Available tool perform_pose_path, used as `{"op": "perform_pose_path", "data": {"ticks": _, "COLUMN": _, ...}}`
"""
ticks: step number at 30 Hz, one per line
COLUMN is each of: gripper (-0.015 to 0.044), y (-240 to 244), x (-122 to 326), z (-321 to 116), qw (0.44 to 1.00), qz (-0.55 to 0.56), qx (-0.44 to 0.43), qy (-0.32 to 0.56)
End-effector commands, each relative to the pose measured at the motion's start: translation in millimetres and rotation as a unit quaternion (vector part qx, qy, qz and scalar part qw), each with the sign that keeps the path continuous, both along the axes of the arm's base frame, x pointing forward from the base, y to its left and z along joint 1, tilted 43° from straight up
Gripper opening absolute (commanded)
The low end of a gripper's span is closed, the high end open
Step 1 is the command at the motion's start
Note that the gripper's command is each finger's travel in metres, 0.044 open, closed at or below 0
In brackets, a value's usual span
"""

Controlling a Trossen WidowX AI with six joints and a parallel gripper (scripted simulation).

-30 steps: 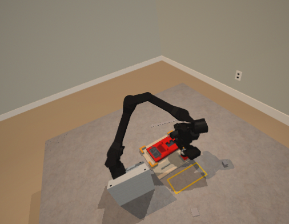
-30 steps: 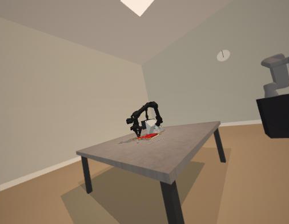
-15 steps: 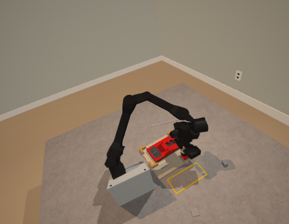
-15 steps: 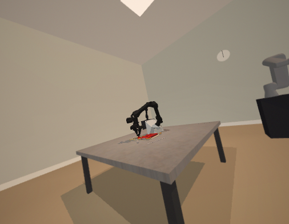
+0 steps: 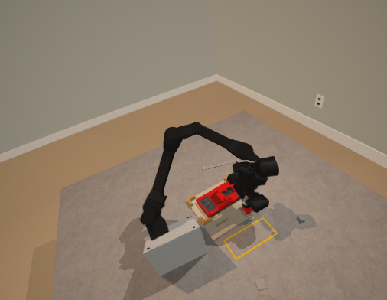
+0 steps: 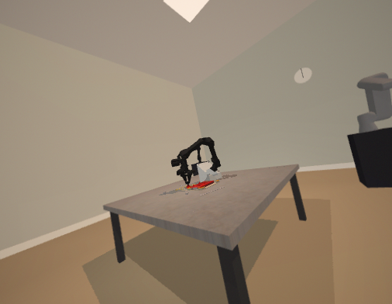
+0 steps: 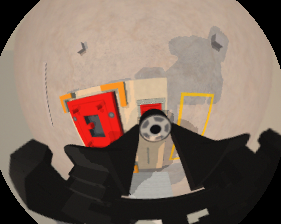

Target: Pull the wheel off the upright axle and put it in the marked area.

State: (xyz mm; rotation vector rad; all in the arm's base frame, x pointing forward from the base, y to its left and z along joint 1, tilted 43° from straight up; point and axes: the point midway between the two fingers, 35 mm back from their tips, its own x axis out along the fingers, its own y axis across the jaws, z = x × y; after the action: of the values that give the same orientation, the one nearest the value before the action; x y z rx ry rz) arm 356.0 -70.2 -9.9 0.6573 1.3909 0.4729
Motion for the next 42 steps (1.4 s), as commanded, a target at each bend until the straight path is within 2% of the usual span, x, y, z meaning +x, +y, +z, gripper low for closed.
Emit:
{"op": "perform_pose_path", "data": {"ticks": 1, "gripper": 0.0, "y": -2.5, "x": -0.5, "z": 2.4, "qw": 1.0, "qz": 0.0, "qx": -0.001, "qy": -0.002}}
{"op": "perform_pose_path", "data": {"ticks": 42, "gripper": 0.0, "y": -11.5, "x": -2.7, "z": 12.3, "qw": 1.0, "qz": -0.003, "qx": -0.001, "qy": -0.003}}
